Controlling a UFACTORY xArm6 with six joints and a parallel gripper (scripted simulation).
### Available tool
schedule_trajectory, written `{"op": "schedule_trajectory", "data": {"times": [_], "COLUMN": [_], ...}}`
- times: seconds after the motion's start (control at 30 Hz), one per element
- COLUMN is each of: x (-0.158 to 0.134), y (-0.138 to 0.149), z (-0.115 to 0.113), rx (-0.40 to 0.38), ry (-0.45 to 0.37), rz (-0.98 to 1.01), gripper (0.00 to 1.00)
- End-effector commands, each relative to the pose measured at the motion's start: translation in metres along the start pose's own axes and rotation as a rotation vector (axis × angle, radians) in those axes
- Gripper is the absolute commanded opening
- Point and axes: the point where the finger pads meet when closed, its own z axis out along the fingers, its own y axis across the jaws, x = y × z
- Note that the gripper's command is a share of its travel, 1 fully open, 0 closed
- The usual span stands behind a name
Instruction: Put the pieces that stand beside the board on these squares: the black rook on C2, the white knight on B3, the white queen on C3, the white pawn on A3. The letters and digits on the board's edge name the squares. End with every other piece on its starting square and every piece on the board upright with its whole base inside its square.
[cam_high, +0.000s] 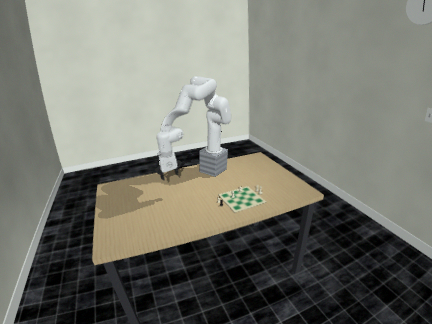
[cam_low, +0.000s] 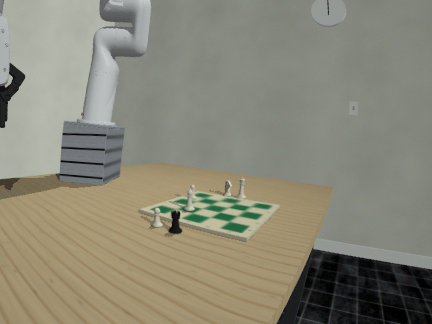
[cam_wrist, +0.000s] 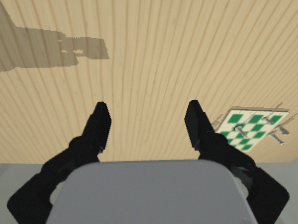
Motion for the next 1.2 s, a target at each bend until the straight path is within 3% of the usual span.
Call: {"op": "schedule_trajectory", "data": {"times": [0.0, 0.1, 0.17, 0.23, 0.33, 0.53, 0.93, 1.17], "x": [-0.049, -0.089, -0.089, -0.122, -0.137, -0.190, -0.231, -0.238], "y": [0.018, 0.042, 0.042, 0.067, 0.080, 0.137, 0.200, 0.212], "z": [-0.004, -0.005, -0.005, -0.006, -0.006, -0.007, -0.006, -0.006], "rx": [0.026, 0.043, 0.043, 0.058, 0.064, 0.088, 0.106, 0.109], "ry": [-0.012, -0.024, -0.024, -0.034, -0.039, -0.062, -0.085, -0.090], "rz": [-0.097, -0.188, -0.188, -0.271, -0.309, -0.466, -0.616, -0.645], "gripper": [1.00, 1.00, 1.00, 1.00, 1.00, 1.00, 1.00, 1.00]}}
